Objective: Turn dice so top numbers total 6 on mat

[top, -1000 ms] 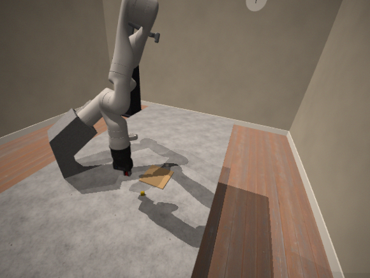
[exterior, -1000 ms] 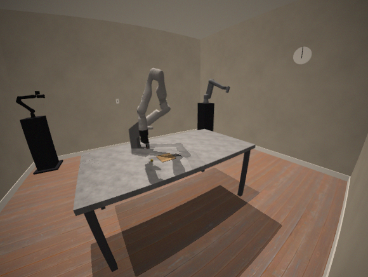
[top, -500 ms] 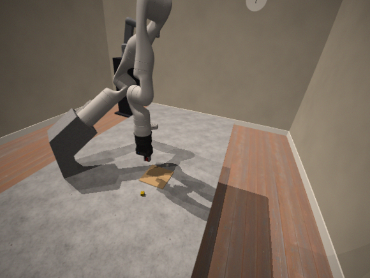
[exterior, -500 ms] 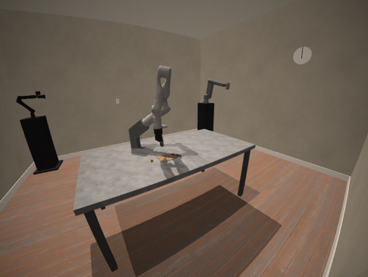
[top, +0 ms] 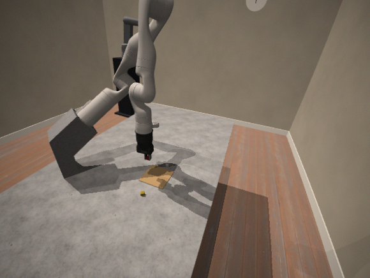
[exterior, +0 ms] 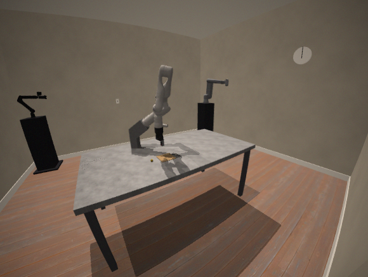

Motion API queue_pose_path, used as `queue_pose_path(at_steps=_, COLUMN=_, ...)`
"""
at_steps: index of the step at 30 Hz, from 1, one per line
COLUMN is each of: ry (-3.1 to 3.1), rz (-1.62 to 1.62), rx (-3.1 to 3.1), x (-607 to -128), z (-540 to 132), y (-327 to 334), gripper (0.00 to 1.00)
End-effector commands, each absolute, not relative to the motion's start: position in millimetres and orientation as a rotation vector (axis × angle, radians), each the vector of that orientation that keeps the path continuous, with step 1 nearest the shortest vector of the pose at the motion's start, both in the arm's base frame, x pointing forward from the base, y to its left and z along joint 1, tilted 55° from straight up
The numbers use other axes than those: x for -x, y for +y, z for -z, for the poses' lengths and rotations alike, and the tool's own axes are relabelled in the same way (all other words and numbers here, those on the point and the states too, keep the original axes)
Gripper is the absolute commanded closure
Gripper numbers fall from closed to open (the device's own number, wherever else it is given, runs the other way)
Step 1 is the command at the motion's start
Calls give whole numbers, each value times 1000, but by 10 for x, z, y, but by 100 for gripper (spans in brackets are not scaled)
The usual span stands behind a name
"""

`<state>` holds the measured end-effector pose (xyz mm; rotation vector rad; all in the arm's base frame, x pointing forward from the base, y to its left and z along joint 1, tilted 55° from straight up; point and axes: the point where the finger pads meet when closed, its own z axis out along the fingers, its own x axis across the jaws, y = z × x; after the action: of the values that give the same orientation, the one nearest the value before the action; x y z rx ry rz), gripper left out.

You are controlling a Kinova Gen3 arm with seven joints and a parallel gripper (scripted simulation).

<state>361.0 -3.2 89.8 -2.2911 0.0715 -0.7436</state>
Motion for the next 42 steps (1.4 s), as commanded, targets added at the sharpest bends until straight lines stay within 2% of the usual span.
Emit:
queue_pose_path(at_steps=1, ry=72, rz=745, rx=2292, x=-3611, z=-898, y=-38, gripper=66)
queue_pose_path(at_steps=42, ry=72, rz=745, rx=2292, x=-3863, z=-623, y=257, gripper=66)
